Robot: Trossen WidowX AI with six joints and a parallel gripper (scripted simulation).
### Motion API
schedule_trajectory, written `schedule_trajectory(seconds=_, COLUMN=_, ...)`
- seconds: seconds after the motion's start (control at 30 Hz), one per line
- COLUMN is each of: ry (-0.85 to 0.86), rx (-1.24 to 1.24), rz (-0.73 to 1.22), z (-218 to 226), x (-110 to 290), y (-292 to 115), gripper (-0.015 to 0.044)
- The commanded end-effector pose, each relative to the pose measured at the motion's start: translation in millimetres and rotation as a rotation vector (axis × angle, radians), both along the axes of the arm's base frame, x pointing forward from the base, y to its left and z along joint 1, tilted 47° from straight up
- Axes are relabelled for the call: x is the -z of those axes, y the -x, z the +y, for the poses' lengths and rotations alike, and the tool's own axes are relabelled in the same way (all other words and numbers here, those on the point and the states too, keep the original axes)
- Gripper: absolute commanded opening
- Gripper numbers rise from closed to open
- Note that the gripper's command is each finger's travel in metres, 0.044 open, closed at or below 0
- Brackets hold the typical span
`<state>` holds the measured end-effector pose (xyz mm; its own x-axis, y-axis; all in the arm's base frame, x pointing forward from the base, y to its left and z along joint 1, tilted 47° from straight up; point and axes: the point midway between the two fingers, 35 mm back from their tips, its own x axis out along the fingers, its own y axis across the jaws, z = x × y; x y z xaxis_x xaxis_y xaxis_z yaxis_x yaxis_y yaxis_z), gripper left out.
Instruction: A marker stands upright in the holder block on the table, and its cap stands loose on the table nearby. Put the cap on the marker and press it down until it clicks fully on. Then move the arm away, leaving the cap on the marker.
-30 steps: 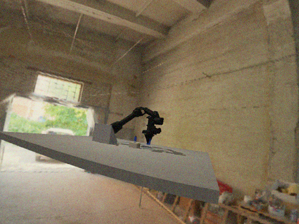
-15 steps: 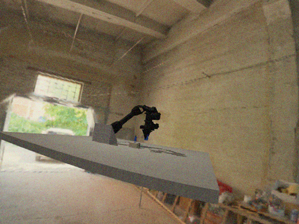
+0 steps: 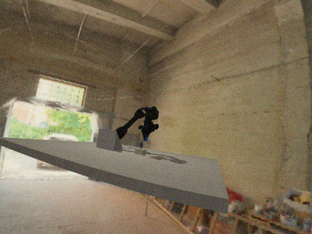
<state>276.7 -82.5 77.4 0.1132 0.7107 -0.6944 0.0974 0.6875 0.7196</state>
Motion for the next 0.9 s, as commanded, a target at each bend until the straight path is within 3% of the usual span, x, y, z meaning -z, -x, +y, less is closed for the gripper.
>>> schedule_trajectory(seconds=0.0, ry=0.0, rx=-0.001, rz=-0.002, z=-5, x=-3, y=18, gripper=0.0)
schedule_trajectory(seconds=0.87, ry=-0.003, rx=-0.002, rz=-0.002, z=11, x=13, y=24, gripper=0.0)
